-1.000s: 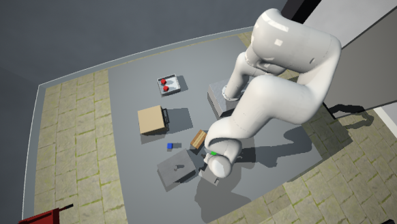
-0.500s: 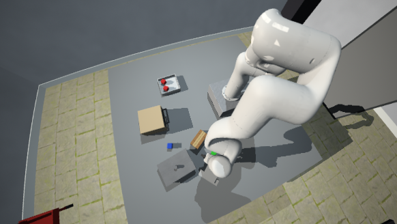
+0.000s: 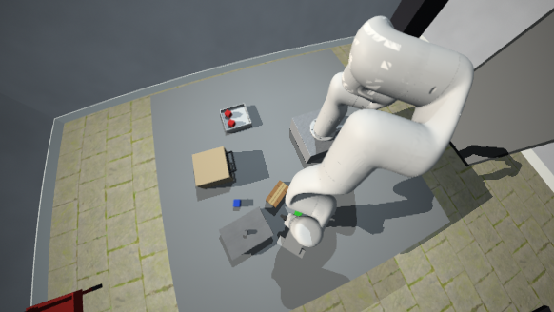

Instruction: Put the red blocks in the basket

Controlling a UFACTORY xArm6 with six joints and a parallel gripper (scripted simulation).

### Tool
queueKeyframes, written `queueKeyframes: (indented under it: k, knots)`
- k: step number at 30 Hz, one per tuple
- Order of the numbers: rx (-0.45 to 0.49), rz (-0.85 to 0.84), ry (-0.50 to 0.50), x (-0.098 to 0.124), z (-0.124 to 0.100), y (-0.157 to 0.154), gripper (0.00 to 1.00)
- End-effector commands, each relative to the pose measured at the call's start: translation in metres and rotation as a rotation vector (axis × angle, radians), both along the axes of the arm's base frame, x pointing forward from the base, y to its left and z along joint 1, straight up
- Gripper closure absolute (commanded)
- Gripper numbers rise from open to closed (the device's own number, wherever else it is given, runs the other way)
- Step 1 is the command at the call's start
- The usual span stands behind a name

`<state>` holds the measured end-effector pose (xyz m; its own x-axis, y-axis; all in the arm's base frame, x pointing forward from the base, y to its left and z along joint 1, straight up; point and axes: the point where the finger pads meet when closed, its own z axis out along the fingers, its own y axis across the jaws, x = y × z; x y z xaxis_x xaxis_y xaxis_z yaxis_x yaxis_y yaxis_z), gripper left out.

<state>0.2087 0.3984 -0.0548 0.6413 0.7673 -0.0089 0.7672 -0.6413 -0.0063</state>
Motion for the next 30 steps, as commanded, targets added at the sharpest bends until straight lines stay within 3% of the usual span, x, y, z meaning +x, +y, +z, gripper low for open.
queueKeyframes:
  k: [1, 30]
  knots:
    - [0.004, 0.0, -0.002, 0.001, -0.002, 0.002, 0.4]
    - [0.004, 0.0, -0.002, 0.001, -0.026, 0.002, 0.4]
